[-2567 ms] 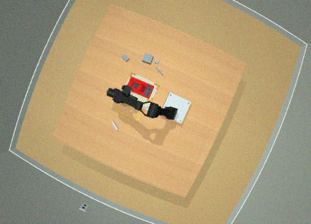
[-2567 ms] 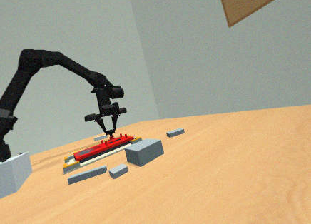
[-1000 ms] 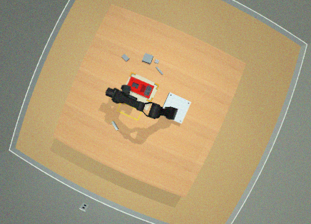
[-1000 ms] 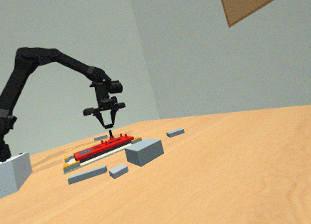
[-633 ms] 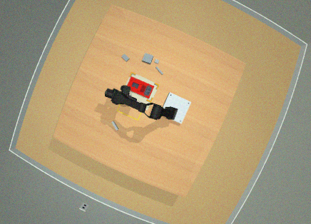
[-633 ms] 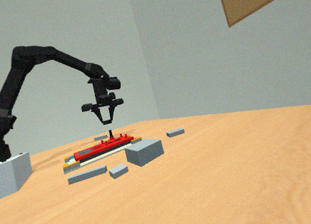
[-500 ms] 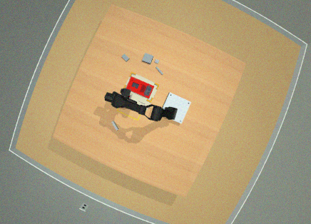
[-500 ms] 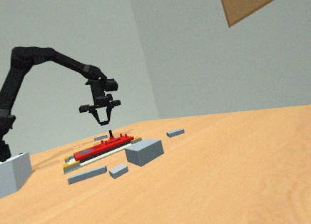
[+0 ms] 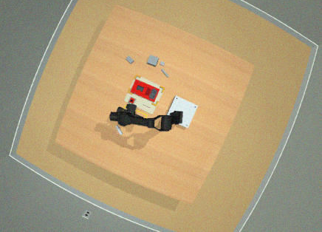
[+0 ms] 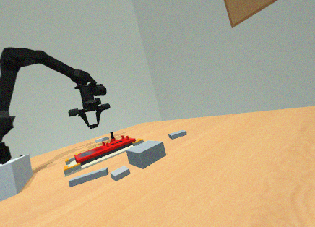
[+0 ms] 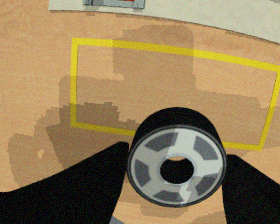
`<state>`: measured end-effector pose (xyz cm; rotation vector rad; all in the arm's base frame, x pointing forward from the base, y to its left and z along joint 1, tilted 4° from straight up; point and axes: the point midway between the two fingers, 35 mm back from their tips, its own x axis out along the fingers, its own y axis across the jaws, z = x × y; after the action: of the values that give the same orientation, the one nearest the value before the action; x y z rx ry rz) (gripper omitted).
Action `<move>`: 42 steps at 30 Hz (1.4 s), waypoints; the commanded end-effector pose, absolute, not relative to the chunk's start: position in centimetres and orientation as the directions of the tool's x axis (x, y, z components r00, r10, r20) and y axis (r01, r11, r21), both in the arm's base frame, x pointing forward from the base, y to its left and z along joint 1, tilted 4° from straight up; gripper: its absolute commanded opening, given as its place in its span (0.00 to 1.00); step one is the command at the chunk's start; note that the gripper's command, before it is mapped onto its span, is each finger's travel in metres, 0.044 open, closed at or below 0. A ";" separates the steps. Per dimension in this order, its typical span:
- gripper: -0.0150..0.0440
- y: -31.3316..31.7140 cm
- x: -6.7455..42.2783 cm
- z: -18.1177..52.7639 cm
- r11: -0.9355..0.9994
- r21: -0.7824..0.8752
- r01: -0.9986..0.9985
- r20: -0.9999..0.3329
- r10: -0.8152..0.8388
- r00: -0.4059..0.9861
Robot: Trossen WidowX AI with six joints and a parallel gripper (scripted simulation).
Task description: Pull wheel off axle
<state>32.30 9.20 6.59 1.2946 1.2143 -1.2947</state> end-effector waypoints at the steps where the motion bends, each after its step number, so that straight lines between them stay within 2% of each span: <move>1: 0.25 9.6 32.0 6.6 -0.112 -0.033 0.993 -0.999 0.045 -0.028; 11: 0.25 9.8 32.0 3.6 -0.112 -0.033 0.993 -0.999 0.045 -0.028; 21: 0.25 10.1 31.7 -3.1 -0.112 -0.034 0.993 -0.999 0.045 -0.029; 31: 0.25 10.1 31.6 -3.6 -0.112 -0.034 0.993 -0.999 0.045 -0.029; 42: 0.74 10.0 31.8 -3.0 -0.108 -0.027 0.994 -0.999 0.042 -0.023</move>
<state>31.76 10.01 -3.22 1.3075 1.2050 -1.2884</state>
